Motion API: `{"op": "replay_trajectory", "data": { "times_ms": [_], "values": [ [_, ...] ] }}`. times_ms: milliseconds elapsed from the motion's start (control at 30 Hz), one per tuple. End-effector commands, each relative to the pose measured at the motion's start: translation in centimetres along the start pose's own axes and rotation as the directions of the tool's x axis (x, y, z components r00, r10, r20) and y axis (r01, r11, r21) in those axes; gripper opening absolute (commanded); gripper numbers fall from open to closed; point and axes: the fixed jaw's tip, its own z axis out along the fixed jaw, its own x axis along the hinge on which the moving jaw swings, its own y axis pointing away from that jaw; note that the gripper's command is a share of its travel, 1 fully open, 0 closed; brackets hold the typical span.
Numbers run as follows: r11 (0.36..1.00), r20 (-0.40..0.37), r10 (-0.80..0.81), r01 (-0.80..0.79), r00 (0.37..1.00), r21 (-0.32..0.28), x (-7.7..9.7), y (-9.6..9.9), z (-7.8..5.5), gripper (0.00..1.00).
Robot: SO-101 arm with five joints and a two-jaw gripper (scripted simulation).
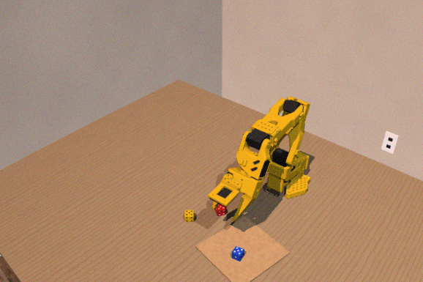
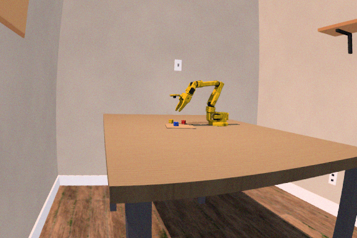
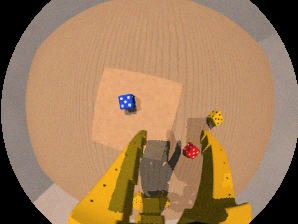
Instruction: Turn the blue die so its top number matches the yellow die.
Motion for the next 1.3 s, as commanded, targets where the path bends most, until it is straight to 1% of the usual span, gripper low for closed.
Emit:
{"op": "replay_trajectory", "data": {
  "times_ms": [0, 200, 367, 433, 567, 733, 1267],
  "values": [
    [1.000, 0.028, 0.012, -0.012, 1.000, 0.011, -1.1, -0.5, -2.4, 0.29],
    [0.999, -0.077, 0.033, -0.031, 0.996, 0.021, 0.2, -1.0, -4.2, 0.29],
    [0.999, -0.139, 0.046, -0.042, 0.989, 0.026, 1.0, -1.2, -5.4, 0.29],
    [0.999, -0.139, 0.046, -0.042, 0.989, 0.026, 1.0, -1.2, -5.4, 0.29],
    [0.998, -0.171, 0.052, -0.048, 0.984, 0.028, 1.5, -1.3, -6.1, 0.29],
    [0.998, -0.190, 0.057, -0.052, 0.980, 0.029, 1.8, -1.3, -6.5, 0.29],
    [0.998, -0.194, 0.058, -0.053, 0.979, 0.030, 1.9, -1.4, -6.6, 0.29]
  ]
}}
